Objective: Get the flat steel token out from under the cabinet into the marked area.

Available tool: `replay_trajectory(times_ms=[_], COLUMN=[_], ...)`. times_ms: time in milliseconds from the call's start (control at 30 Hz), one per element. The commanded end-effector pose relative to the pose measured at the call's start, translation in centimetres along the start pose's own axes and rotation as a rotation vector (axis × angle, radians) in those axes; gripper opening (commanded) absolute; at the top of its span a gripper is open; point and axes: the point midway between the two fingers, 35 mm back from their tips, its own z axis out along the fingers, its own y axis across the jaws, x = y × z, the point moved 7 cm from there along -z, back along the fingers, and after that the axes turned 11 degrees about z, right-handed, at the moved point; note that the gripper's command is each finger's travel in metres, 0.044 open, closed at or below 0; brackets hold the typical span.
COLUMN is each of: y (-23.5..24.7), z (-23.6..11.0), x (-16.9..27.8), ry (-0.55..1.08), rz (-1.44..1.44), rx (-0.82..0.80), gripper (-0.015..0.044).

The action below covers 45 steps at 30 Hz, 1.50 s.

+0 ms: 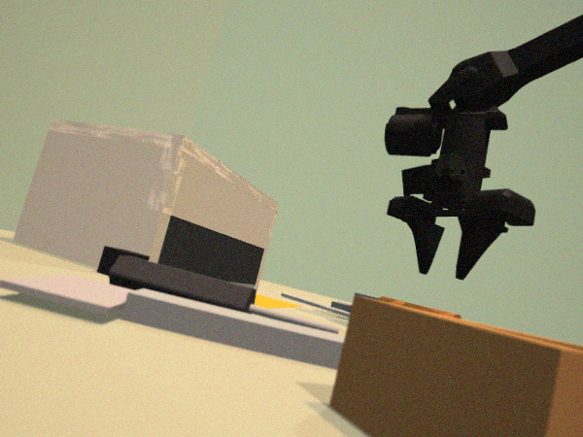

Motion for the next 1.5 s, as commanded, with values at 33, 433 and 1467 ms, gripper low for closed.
replay_trajectory(times_ms=[33,433,1467], y=[0.0,0.0,0.01], z=[-0.02,-0.02,-0.02], x=[0.0,0.0,-0.02], ry=[0.002,0.002,0.002], rz=[-0.044,-0.139,-0.385], rx=[0.0,0.0,0.0], gripper=[0.027,0.027,0.027])
